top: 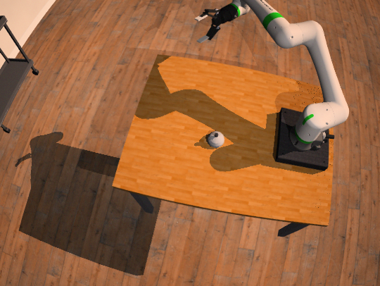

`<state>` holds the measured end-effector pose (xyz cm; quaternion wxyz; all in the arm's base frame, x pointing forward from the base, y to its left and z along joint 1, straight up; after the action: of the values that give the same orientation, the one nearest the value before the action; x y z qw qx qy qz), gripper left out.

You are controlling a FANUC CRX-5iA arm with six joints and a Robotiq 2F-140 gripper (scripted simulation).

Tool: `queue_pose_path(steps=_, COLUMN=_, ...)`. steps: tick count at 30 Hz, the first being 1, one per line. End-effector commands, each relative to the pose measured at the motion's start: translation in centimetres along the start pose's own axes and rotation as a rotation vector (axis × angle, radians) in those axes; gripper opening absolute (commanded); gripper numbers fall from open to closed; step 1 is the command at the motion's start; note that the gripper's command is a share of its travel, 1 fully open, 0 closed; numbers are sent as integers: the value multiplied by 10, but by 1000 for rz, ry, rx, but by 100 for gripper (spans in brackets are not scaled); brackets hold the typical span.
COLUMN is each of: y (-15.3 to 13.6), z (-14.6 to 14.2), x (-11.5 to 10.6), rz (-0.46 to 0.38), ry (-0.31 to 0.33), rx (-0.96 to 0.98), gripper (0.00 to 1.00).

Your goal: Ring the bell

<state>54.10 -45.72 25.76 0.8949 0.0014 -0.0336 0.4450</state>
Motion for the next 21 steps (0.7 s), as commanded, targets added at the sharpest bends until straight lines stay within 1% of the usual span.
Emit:
queue_pose_path(steps=1, y=3, z=-9, x=40, rz=29, ry=57, rx=45, gripper=100)
queue_pose_path(steps=5, y=11, z=-19, x=81, rz=65, ry=122, rx=87, gripper=100)
queue_pose_path(steps=7, y=11, z=-19, x=81, rz=65, ry=122, rx=87, gripper=100)
queue_pose_path(steps=8, y=18, z=-26, x=108, rz=90, ry=169, rx=111, gripper=100)
queue_pose_path(steps=11, y=25, z=-32, x=128, rz=110, ry=207, rx=129, gripper=100)
queue_pose_path(steps=16, y=47, z=-45, x=174, rz=160, ry=304, rx=163, gripper=100)
queue_pose_path(steps=21, y=75, z=-58, x=216, rz=213, ry=409, rx=184, gripper=100)
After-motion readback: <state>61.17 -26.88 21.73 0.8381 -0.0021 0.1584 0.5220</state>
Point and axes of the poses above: the point where the finger pads meet when closed, its own x axis out along the fingers, its own z axis across the jaws, y = z × x, the point moved 6 cm from there along -x, back along the fingers, and after that the axes turned 10 degrees about -x, right-handed, at the moved point
